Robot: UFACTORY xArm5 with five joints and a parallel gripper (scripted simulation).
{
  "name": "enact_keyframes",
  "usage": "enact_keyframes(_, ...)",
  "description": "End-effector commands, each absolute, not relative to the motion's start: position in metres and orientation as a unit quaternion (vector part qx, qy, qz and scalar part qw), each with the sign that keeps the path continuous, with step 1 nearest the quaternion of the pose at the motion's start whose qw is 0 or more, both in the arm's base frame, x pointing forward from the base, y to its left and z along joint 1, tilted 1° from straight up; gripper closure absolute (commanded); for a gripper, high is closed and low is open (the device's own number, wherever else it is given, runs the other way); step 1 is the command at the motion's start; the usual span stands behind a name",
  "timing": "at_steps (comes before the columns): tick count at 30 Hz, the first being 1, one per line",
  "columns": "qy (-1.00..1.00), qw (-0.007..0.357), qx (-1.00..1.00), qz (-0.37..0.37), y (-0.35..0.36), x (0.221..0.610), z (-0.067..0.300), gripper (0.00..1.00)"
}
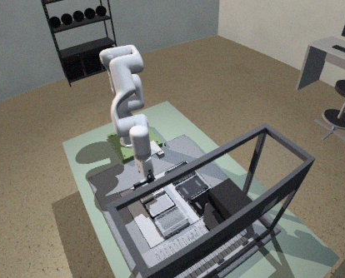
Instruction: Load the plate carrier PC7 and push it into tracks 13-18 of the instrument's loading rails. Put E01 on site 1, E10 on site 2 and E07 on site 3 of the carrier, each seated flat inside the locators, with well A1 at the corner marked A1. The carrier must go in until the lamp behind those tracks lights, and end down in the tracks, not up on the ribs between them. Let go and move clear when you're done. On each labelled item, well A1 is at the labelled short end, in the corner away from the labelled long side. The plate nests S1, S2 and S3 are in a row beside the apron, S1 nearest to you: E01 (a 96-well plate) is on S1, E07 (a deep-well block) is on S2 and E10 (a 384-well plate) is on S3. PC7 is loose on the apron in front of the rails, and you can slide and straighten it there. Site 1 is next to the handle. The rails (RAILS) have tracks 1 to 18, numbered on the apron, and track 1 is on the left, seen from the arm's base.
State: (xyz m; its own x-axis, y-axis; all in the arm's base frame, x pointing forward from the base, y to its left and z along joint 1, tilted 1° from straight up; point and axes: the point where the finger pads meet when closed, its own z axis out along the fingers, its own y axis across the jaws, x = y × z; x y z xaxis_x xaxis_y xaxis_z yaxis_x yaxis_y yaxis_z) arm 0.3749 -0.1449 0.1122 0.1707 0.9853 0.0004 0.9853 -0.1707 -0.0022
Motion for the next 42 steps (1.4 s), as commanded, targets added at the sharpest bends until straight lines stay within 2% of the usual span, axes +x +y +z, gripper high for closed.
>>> enact_keyframes(1,-0.644,0.004,-0.765,-0.009,-0.145,0.376,0.118,0.0)
enact_keyframes(14,-0.644,0.004,-0.765,-0.009,-0.145,0.376,0.118,0.0)
enact_keyframes(42,-0.64,0.004,-0.769,-0.01,-0.071,0.482,0.11,0.0)
